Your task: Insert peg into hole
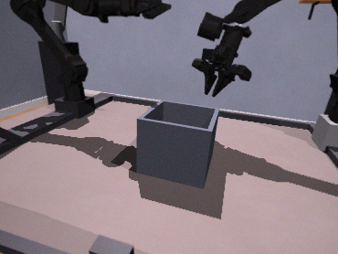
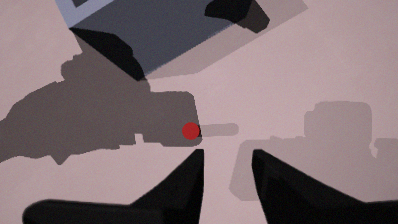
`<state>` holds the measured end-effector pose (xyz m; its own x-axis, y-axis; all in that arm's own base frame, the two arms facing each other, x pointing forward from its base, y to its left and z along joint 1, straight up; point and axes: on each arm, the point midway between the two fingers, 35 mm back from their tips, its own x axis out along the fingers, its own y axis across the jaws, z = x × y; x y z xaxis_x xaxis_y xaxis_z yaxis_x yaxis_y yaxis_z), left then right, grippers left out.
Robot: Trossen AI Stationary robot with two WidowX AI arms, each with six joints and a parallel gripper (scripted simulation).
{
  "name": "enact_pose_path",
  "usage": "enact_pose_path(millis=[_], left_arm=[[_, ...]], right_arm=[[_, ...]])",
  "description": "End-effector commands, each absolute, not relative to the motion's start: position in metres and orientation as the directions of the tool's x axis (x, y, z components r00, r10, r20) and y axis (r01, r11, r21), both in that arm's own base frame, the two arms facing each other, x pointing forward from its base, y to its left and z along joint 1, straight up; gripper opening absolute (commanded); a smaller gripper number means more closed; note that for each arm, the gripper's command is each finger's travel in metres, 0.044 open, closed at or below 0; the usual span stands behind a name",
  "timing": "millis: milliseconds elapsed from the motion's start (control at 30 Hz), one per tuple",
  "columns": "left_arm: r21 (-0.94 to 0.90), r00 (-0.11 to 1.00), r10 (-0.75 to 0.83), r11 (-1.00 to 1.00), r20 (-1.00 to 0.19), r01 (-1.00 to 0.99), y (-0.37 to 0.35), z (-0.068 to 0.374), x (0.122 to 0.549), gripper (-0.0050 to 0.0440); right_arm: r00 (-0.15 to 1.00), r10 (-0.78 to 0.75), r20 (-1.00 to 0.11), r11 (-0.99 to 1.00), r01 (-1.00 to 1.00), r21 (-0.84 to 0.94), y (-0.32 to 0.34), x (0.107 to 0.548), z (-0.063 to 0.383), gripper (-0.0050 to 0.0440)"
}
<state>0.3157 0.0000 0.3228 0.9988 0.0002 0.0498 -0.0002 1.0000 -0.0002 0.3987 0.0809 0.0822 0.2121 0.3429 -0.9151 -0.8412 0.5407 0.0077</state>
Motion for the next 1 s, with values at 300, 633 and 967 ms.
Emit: enact_pose_path(millis=[300, 633, 967], left_arm=[[-0.002, 0.998, 0.0, 1.0, 0.068, 0.0, 0.0, 0.329, 0.313, 0.044], [-0.002, 0.998, 0.0, 1.0, 0.068, 0.0, 0.0, 0.329, 0.313, 0.044], [-0.002, 0.998, 0.0, 1.0, 0.068, 0.0, 0.0, 0.329, 0.313, 0.044]], right_arm=[[0.051, 0.346, -0.937, 0.086, -0.996, -0.022, 0.092, 0.401, 0.071, 0.0125], [-0.002, 0.345, -0.939, -0.045, -0.999, -0.014, 0.094, 0.397, 0.065, 0.0125], [0.027, 0.347, -0.938, 0.007, -1.0, -0.027, 0.093, 0.4, 0.069, 0.0125]])
